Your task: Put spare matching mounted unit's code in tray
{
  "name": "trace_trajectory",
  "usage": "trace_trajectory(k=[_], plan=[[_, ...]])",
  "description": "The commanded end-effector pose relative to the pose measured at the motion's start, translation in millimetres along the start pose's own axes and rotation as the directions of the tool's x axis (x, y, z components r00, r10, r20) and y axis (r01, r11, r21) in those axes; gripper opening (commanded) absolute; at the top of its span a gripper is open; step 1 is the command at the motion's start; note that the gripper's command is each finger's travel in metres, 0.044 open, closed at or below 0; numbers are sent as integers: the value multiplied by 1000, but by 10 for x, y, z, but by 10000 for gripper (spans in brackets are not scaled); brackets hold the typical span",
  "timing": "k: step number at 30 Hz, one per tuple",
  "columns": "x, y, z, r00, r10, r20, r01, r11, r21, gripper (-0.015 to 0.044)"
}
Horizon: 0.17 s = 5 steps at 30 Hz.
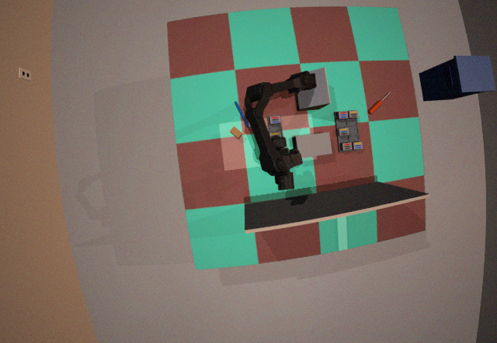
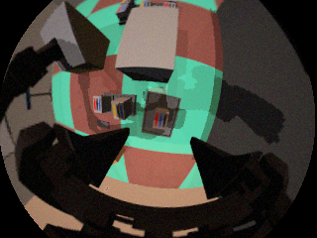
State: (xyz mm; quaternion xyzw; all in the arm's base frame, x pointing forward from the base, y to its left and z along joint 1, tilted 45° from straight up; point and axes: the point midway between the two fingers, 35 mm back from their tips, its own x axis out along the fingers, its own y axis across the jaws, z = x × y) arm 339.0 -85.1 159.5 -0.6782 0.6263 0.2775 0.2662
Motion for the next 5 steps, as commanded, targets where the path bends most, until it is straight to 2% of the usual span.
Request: trace_trajectory(k=[1, 5], plan=[[0, -3, 2, 1000, -2, 0, 2, 1000, -2, 440], [0, -3, 2, 1000, -2, 0, 2, 1000, -2, 440]])
